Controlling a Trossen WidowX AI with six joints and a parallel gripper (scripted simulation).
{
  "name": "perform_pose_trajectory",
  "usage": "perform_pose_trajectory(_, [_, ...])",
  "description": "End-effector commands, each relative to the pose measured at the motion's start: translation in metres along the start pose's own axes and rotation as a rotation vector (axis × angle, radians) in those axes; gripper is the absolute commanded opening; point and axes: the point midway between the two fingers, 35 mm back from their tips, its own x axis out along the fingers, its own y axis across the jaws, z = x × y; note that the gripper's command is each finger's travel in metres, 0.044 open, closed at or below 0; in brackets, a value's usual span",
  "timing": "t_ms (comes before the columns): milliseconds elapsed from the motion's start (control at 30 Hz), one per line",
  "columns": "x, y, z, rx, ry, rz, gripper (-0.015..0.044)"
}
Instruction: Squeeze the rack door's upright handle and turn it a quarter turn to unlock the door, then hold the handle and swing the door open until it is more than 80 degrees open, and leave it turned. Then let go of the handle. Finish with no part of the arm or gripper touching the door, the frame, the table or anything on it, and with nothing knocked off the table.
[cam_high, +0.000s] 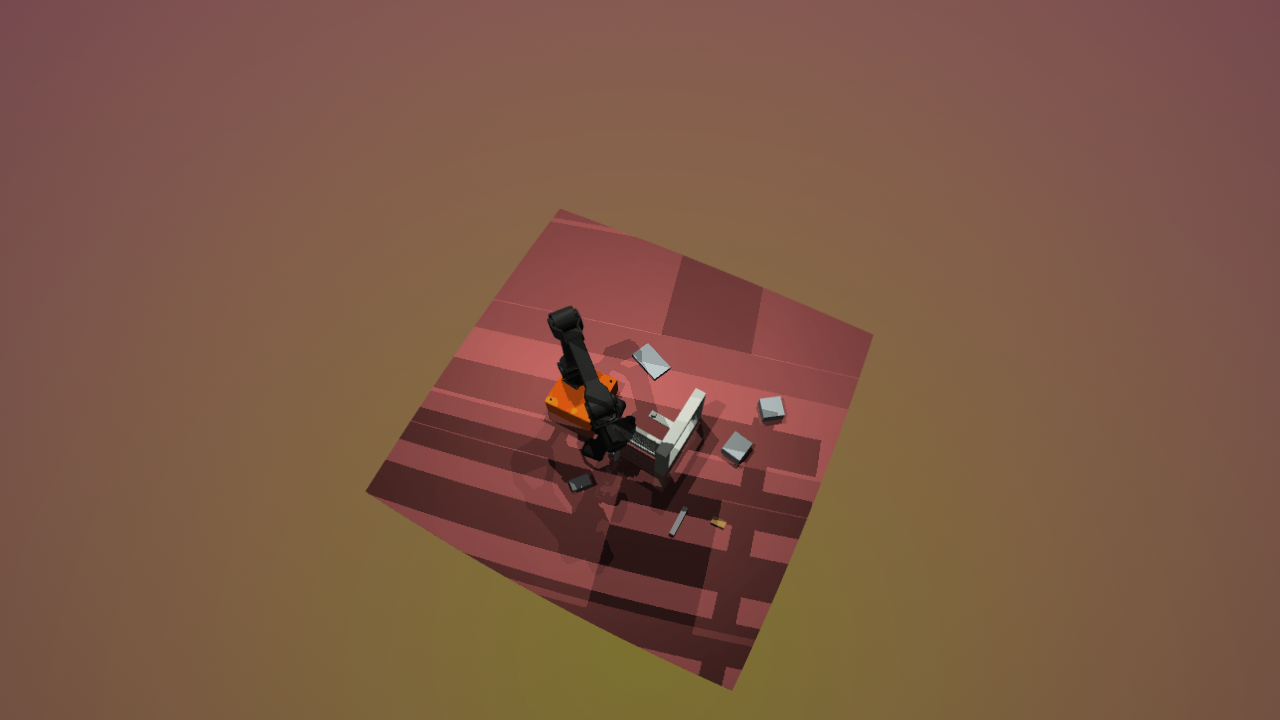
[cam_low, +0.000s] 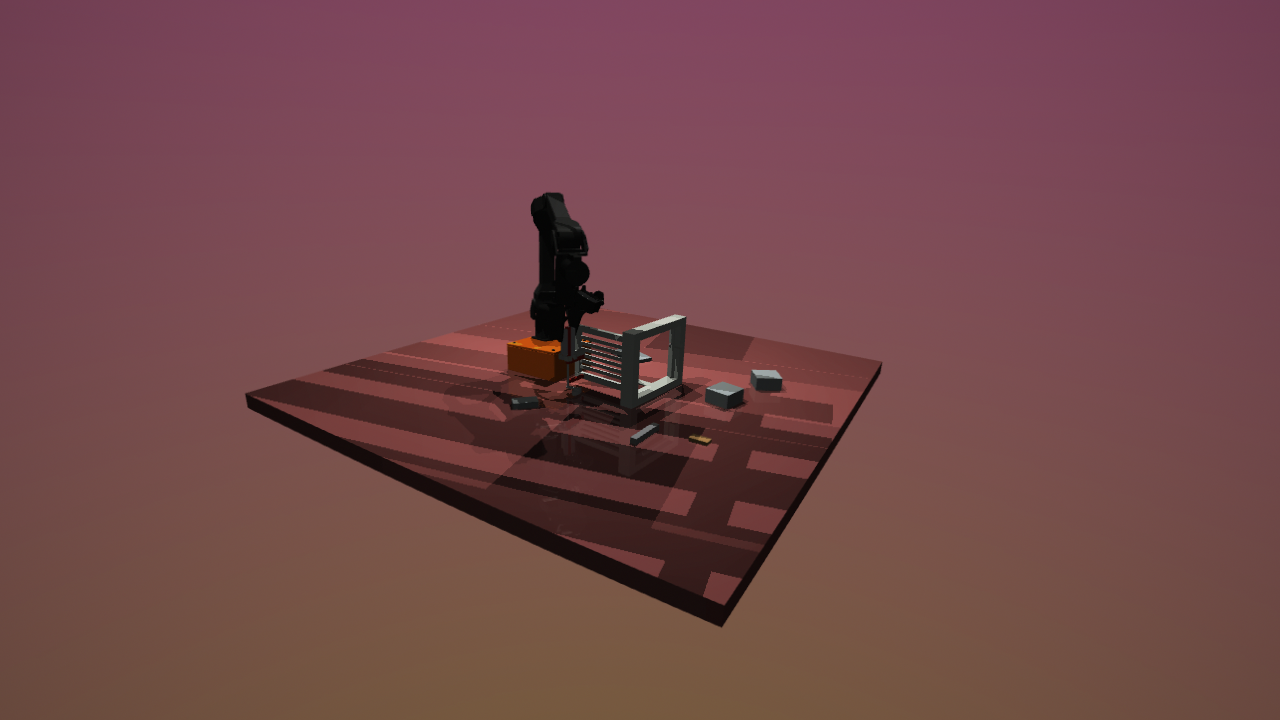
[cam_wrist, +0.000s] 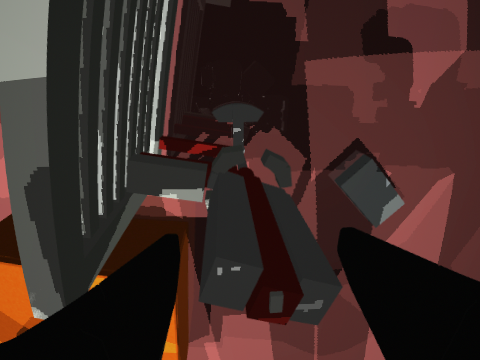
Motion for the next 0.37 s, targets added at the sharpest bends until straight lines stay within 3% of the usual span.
perform_pose_trajectory(0, [-0.008, -0.001, 0.001, -0.003, -0.003, -0.001, 0.0284])
perform_pose_trajectory(333, [-0.021, -0.001, 0.001, -0.003, -0.003, -0.001, 0.0284])
